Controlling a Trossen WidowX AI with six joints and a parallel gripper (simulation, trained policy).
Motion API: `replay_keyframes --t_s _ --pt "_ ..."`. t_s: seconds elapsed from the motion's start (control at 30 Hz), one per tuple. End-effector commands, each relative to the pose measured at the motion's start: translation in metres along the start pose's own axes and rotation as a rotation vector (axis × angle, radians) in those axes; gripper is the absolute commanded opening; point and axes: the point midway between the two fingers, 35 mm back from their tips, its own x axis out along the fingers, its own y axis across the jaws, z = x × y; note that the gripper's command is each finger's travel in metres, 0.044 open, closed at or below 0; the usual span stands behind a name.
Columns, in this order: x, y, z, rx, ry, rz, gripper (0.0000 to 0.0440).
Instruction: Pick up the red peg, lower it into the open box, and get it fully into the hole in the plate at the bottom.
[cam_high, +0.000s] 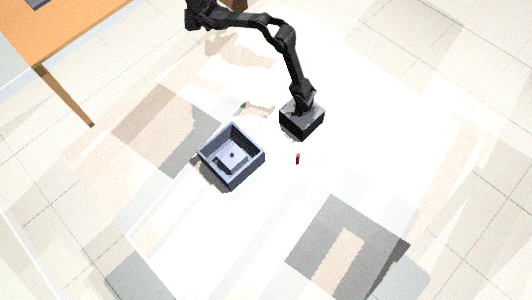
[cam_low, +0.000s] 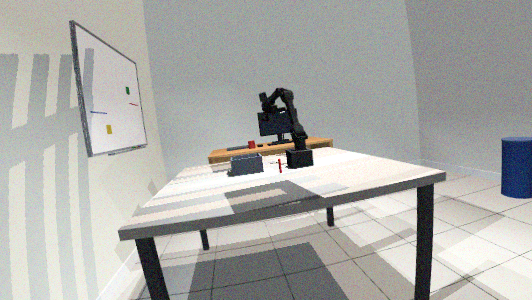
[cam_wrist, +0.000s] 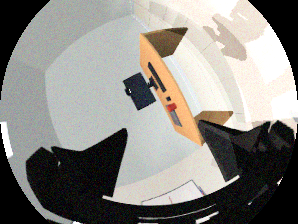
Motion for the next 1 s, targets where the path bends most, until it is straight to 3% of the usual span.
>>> replay_keyframes --t_s 0.0,0.47,0.97 --pt "-0.019 -0.032 -0.02 -0.13 0.019 -0.079 0.044" --pt "-0.105 -0.115 -0.074 -0.561 0.16 -0.278 0.044" --pt "-0.214 -0.182 -0.099 -1.019 0.385 -0.41 0.044"
